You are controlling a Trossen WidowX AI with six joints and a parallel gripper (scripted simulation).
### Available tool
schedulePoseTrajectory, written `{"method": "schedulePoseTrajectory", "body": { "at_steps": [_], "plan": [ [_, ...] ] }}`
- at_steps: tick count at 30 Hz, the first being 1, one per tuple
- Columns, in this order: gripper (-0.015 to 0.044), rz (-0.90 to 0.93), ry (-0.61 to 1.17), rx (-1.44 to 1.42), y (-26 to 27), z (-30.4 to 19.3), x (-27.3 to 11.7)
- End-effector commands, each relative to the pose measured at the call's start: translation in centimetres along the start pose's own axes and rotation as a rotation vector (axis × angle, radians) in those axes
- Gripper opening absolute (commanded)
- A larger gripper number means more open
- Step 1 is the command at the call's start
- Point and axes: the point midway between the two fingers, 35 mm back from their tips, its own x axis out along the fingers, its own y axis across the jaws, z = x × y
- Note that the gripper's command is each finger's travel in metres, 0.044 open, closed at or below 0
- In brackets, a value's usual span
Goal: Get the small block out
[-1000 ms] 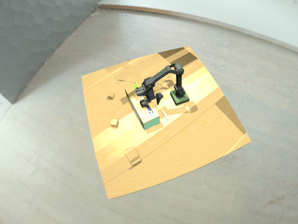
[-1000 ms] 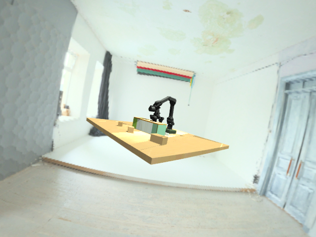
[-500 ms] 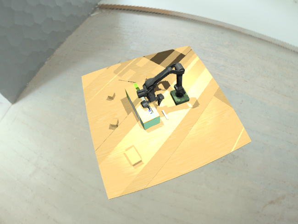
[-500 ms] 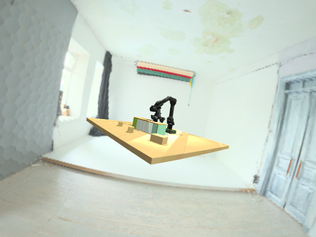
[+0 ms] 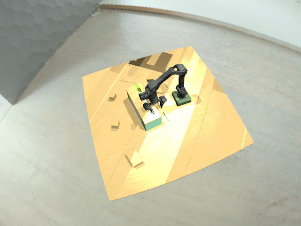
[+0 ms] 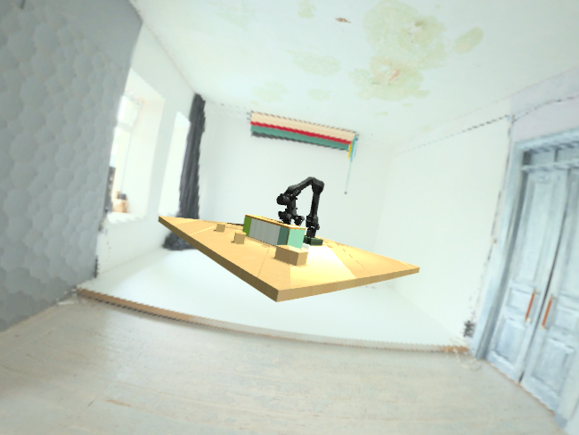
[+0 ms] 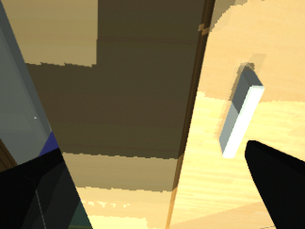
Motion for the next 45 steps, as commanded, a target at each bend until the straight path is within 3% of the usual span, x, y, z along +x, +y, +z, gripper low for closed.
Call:
{"method": "schedulePoseTrajectory", "body": {
  "at_steps": [1, 17, 25, 34, 35, 39, 45],
  "plan": [
    [0.0400, 0.002, 0.004, 0.004, 0.0, -0.5, 0.2],
    [0.0400, 0.002, 0.005, 0.004, 0.0, -2.1, 0.7],
    [0.0400, -0.001, 0.002, 0.000, 0.1, -3.7, -5.0],
    [0.0400, -0.003, 0.002, 0.007, 0.1, -3.6, -4.8],
    [0.0374, 0.004, 0.000, -0.016, 0.2, -3.8, -4.8],
    [0.0285, 0.043, -0.043, -0.401, 0.6, -5.4, -4.9],
    [0.0285, 0.023, -0.129, -1.042, -0.2, -6.2, -4.6]
  ]
}}
